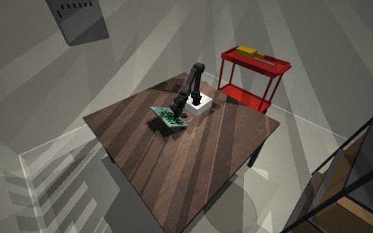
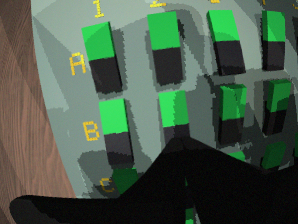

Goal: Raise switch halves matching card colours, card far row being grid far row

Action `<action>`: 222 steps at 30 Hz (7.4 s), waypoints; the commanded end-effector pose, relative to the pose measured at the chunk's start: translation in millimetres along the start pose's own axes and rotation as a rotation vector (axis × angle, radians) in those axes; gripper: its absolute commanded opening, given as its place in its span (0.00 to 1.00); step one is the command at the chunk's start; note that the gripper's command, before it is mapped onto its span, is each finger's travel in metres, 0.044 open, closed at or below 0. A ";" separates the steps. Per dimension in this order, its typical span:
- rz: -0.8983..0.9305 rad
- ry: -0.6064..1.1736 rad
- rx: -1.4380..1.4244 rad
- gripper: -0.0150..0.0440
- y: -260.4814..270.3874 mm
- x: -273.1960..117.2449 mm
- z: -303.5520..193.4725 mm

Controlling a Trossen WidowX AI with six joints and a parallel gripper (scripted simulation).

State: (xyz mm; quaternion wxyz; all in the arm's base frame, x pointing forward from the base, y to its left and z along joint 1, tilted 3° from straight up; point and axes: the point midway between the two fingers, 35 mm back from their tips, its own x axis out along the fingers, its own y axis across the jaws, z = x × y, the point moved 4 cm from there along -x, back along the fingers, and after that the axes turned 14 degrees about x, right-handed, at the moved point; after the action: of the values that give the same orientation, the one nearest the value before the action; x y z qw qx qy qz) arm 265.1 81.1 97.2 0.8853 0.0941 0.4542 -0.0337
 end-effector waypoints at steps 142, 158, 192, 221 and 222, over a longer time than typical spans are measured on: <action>0.004 0.009 -0.003 0.25 11.7 -1.6 -87.2; 0.004 0.009 -0.003 0.25 11.7 -1.6 -87.2; 0.004 0.009 -0.003 0.25 11.7 1.8 -87.3; 0.002 0.024 0.000 0.25 15.8 -32.7 -83.3; 0.000 0.029 -0.001 0.25 15.1 -44.0 -83.1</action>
State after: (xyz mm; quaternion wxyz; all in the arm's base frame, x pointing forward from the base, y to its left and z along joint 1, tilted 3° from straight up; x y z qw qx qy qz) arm 185.4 108.2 56.4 0.8751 0.0836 0.4753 -0.0374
